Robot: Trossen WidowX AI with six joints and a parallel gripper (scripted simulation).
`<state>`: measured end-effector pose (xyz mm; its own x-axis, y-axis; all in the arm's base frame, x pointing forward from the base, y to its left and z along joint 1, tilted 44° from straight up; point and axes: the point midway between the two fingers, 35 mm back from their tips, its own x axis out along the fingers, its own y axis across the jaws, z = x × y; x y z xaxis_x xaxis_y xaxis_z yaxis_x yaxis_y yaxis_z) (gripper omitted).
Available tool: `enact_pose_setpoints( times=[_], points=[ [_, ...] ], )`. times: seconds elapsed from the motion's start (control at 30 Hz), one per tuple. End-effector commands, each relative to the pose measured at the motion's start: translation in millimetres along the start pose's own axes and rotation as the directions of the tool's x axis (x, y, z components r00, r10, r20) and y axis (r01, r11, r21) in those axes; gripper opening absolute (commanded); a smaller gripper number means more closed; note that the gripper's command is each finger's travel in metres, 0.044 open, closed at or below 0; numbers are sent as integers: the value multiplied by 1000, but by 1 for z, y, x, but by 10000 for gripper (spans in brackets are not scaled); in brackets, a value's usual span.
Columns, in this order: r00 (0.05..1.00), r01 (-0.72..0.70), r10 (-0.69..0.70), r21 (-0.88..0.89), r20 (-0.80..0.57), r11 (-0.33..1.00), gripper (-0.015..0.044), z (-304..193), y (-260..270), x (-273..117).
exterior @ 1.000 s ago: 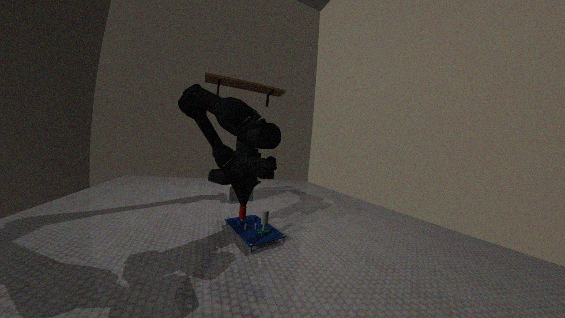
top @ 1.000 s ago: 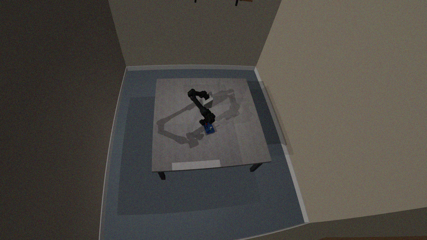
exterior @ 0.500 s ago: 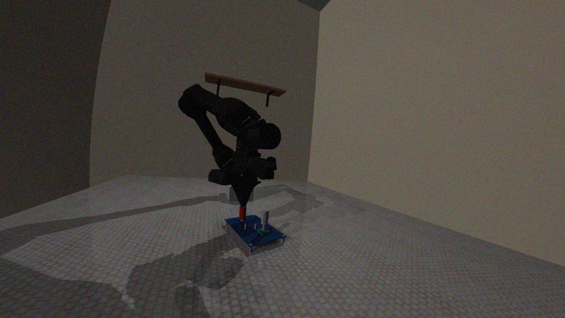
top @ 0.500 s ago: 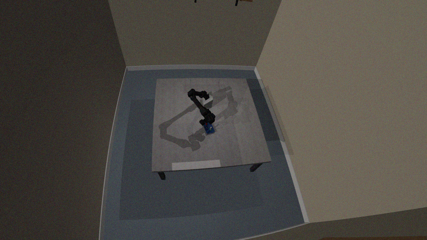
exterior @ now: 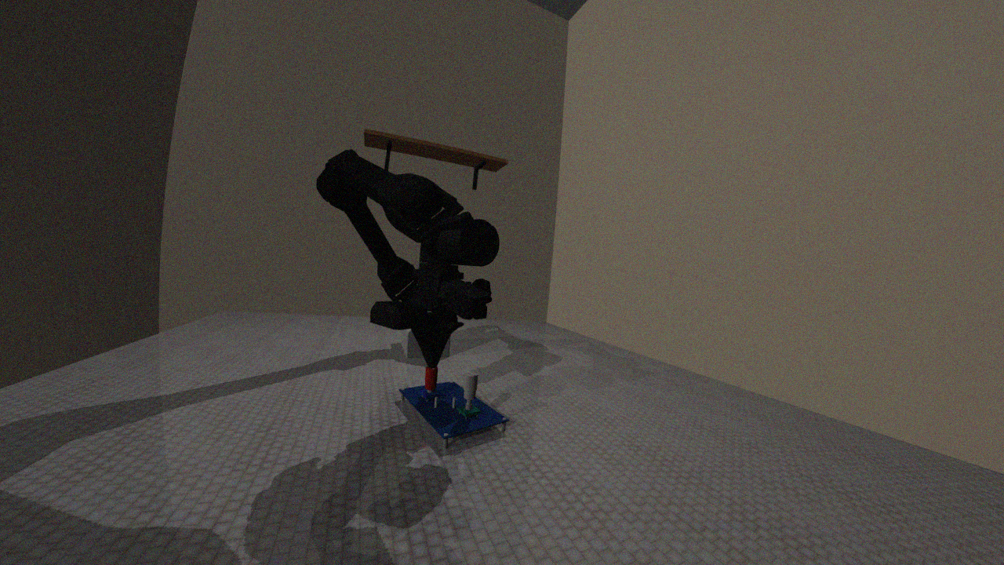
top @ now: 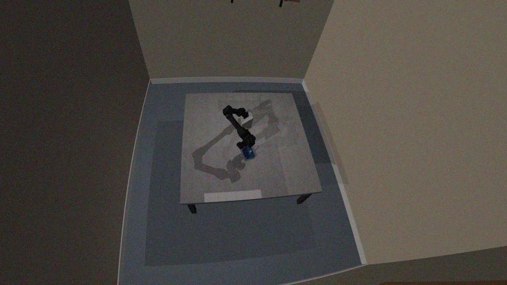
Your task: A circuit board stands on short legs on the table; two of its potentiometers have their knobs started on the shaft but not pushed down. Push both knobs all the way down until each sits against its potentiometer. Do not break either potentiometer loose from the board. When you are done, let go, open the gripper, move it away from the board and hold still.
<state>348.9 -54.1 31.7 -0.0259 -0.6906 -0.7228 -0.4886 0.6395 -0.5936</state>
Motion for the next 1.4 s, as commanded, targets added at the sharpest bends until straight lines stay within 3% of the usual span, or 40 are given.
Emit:
enact_pose_setpoints(
  times=[0.0, 0.77, 1.03, 1.3, 1.37],
  points=[
    [1000, 5, -5, 0, -1, 1000, 0, 0, -1, 2],
    [1000, 4, -4, 0, -1, 1000, 0, 0, -1, -16],
    [1000, 2, -2, -5, -8, 1000, 210, -1, 0, -10],
    [998, 51, -42, -184, 52, 982, 0, 18, 5, -27],
    [998, 52, -41, -251, 51, 967, 0, 19, 4, -28]
  ],
)
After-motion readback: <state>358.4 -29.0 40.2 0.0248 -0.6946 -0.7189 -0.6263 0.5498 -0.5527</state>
